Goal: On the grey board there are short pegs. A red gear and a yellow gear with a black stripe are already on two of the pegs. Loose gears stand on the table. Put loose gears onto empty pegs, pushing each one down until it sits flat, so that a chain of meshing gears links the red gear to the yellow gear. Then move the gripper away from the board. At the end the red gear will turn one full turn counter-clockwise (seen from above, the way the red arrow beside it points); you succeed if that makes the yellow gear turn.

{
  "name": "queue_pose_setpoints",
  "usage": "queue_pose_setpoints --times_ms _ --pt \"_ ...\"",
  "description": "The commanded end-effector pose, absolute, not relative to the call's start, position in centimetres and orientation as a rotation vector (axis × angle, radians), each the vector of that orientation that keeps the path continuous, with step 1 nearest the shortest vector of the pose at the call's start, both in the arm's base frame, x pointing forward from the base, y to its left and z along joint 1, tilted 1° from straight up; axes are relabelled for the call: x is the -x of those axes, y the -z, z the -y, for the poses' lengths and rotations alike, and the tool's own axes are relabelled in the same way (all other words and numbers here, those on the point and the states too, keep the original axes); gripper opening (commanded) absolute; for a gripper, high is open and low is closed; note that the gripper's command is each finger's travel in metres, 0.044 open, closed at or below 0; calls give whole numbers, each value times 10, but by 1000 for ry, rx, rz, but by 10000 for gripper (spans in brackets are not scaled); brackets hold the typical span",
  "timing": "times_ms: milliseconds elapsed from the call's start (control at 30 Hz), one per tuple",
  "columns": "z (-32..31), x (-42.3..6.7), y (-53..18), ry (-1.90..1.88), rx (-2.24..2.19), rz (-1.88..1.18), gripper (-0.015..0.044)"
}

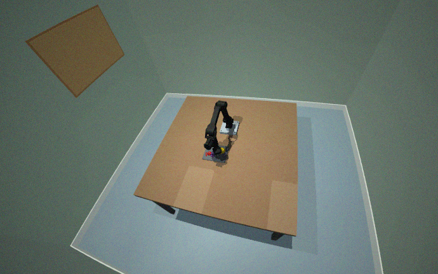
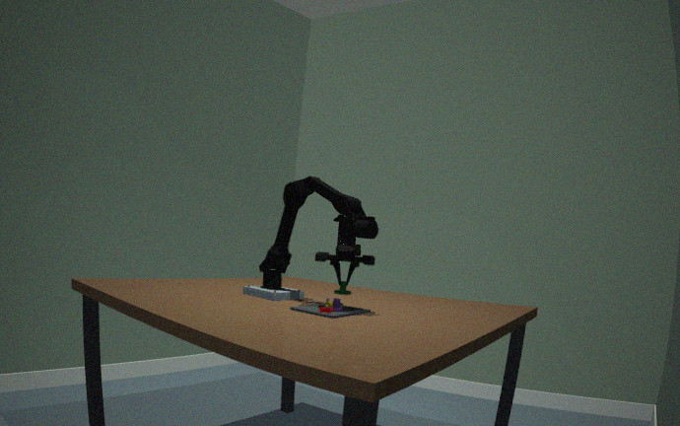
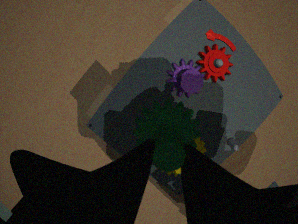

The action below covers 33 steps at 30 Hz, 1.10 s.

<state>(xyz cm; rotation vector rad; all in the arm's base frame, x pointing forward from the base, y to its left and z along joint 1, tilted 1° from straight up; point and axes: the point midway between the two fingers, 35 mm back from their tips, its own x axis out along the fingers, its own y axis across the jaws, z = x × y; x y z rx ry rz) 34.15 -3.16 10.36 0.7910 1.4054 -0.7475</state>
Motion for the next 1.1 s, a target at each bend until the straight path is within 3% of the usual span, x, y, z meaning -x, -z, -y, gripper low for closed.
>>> queue_pose_setpoints --times_ms 0,567,1067 --pt "32 -341 -103 767 -806 -1399 0" --pt "32 -342 -81 709 -746 -1420 0" --pt "31 -342 -58 913 -956 -1339 0"
